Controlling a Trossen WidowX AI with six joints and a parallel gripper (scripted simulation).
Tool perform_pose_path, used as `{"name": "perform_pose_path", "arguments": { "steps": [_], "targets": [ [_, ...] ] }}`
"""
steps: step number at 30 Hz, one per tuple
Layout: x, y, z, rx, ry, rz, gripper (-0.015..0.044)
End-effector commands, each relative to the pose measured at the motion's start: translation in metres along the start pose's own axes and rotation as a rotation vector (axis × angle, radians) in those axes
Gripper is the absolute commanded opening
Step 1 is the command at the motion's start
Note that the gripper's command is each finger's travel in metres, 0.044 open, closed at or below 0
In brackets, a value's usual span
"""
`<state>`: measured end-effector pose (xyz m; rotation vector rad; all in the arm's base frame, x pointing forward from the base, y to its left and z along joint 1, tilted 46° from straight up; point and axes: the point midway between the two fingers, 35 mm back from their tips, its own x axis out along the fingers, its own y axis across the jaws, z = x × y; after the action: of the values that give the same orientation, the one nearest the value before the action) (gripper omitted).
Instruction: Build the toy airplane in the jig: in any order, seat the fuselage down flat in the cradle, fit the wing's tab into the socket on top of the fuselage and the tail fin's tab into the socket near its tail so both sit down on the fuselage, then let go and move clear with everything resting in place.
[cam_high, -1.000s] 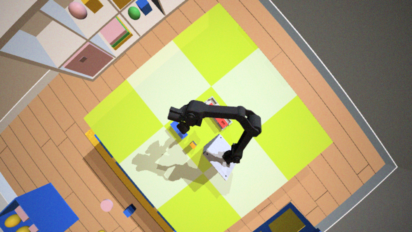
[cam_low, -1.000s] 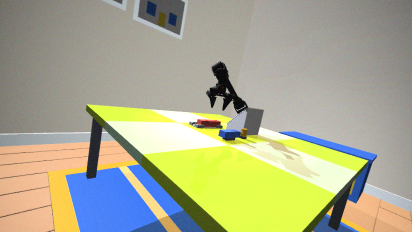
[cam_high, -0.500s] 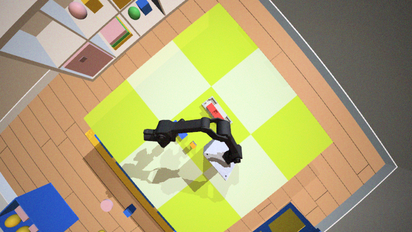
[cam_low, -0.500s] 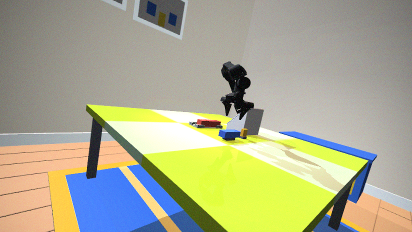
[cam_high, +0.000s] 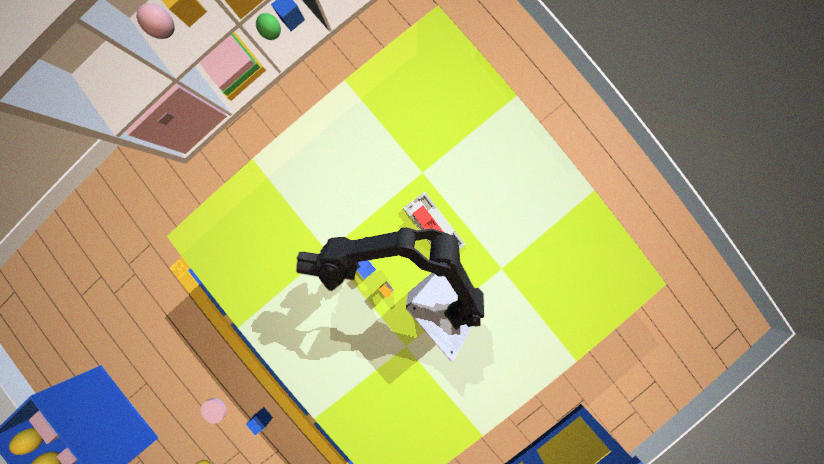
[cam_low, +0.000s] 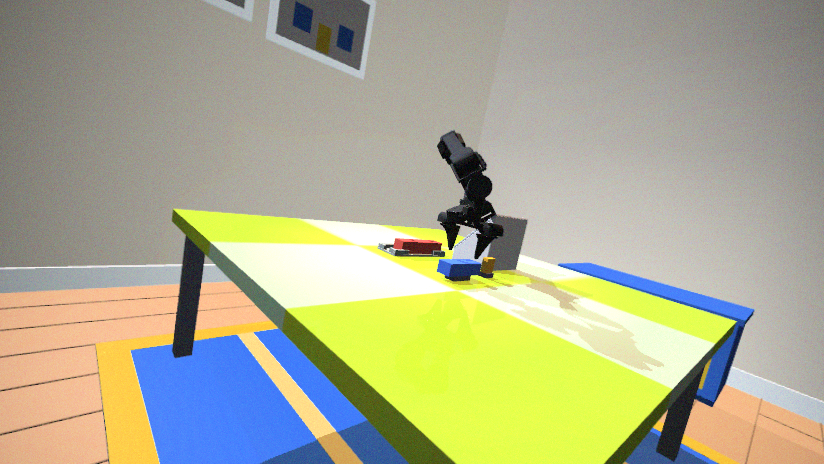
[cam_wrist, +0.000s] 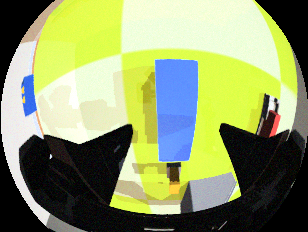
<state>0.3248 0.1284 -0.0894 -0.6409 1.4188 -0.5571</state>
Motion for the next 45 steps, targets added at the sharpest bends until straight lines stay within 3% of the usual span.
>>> {"name": "perform_pose_path", "arguments": {
  "steps": [1, 28, 38, 45],
  "targets": [
    [0.007, 0.000, 0.000, -0.006, -0.003, -0.006, 0.0440],
    [0.048, -0.001, 0.000, -0.005, -0.003, -0.008, 0.0440],
    [0.048, -0.001, 0.000, -0.005, -0.003, -0.008, 0.0177],
    [0.048, -0.001, 0.000, -0.005, -0.003, -0.008, 0.0111]
  ]
}}
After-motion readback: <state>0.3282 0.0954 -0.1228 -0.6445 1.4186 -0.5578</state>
